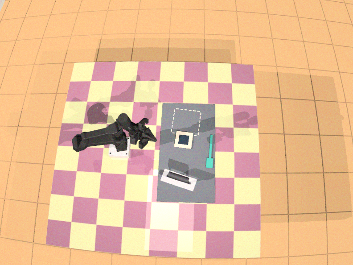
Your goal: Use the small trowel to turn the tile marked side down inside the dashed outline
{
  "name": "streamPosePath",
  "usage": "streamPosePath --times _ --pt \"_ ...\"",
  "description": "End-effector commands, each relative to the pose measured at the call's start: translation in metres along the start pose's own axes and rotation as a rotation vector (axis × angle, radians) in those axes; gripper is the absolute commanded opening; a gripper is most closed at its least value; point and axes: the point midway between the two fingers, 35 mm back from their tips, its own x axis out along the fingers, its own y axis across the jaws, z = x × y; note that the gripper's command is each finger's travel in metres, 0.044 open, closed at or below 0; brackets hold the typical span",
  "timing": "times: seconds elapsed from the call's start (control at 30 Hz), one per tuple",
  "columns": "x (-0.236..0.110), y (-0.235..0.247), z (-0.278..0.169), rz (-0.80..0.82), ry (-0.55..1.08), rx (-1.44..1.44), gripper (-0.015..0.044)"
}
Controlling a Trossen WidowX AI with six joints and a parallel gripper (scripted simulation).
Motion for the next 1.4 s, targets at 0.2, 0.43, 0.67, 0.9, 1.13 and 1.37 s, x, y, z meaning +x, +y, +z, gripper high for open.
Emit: streamPosePath --times 0.2,0.43,0.67,0.9,1.13,1.37 --pt "0.0 0.0 0.0 0.0 0.0 0.0 0.0" --pt "0.0 0.0 0.0 0.0 0.0 0.0 0.01" --pt "0.0 0.0 0.0 0.0 0.0 0.0 0.01" --pt "0.0 0.0 0.0 0.0 0.0 0.0 0.01" --pt "0.0 0.0 0.0 0.0 0.0 0.0 0.01" --pt "0.0 0.0 0.0 0.0 0.0 0.0 0.0"
